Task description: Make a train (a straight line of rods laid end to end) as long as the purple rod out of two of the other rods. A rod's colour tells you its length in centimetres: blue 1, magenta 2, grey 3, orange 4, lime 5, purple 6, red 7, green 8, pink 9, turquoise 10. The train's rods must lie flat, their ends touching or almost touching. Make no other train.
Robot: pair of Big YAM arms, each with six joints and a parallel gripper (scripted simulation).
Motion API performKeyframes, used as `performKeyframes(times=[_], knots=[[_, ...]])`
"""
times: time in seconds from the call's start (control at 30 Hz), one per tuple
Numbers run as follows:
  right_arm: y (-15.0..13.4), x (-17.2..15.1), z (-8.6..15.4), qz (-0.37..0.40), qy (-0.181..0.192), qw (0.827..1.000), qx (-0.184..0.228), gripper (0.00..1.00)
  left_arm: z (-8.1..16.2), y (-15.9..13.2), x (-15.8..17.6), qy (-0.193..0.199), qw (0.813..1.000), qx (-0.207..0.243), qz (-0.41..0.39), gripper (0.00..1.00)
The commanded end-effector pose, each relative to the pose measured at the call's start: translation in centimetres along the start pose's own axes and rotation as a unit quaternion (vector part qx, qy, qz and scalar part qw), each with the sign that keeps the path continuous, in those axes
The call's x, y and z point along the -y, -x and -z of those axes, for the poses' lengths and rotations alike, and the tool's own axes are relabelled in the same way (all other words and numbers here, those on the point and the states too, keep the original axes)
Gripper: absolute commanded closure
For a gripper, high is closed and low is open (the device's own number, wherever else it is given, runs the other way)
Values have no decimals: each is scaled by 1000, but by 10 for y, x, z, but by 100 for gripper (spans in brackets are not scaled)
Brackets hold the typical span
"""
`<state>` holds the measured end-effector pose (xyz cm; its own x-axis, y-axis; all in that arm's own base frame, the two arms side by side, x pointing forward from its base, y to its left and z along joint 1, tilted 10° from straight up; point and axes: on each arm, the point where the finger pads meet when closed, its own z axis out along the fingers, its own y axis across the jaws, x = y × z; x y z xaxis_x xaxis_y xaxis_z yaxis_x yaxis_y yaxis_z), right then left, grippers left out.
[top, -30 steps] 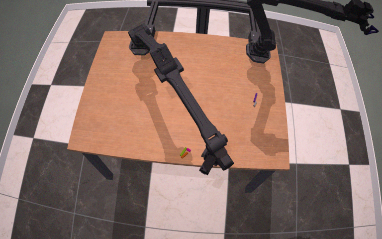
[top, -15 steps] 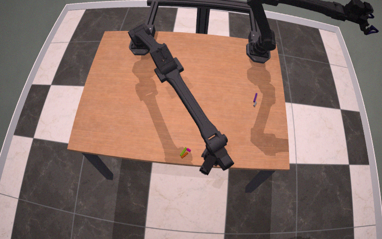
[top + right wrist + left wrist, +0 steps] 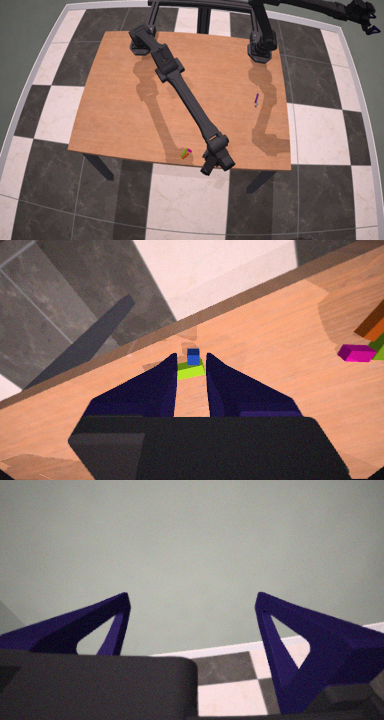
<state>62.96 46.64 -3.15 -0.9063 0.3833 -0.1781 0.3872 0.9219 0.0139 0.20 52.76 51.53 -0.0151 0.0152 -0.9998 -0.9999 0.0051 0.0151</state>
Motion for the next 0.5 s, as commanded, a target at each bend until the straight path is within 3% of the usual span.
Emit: performKeyframes(times=[0.0, 0.23, 0.33, 0.47], knots=[[0, -14, 8, 0, 11, 1000, 5, 77, 5, 16, -7, 8, 1000, 22, 7, 0], [-1, -14, 8, 0, 11, 1000, 5, 77, 5, 16, -7, 8, 1000, 22, 7, 0], [-11, -2, -5, 3, -8, 1000, -5, 77, 5, 16, -7, 8, 1000, 22, 7, 0], [-8, -4, 7, 2, 1, 1000, 0, 77, 5, 16, -7, 8, 1000, 22, 7, 0]])
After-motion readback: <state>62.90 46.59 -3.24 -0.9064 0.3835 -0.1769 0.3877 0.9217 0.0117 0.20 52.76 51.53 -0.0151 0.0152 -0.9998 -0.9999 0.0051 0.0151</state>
